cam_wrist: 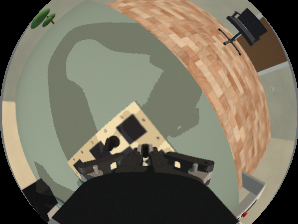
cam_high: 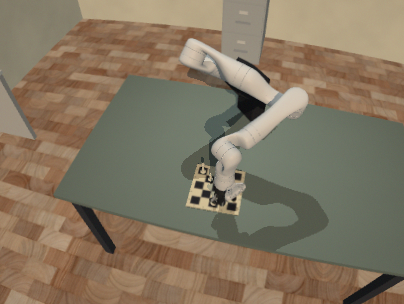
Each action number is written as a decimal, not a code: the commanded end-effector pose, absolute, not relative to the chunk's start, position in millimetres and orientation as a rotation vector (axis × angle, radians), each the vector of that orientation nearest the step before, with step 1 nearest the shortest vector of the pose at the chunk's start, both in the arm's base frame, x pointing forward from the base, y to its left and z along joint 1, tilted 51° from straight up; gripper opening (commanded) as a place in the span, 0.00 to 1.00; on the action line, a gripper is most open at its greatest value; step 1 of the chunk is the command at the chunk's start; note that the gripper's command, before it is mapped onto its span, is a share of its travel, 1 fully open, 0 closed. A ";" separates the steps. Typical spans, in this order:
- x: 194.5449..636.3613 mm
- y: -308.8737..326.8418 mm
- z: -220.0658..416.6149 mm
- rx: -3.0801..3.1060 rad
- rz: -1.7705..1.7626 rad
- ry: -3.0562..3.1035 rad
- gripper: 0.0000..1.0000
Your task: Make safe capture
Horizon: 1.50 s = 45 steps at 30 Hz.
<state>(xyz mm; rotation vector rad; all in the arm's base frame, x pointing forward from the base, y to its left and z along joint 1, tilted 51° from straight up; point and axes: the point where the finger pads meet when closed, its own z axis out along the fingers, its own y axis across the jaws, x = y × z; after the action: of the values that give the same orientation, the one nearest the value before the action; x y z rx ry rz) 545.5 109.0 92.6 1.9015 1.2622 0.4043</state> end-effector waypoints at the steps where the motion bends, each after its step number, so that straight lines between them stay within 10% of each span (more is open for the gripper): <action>1: 545.6 109.4 92.7 1.901 0.405 1.263 0.00; 45: 481.6 153.5 155.5 1.901 0.405 1.263 0.00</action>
<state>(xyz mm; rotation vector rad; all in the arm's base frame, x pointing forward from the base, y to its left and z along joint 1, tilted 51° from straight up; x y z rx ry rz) 481.8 152.6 154.9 1.9017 1.2618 0.4028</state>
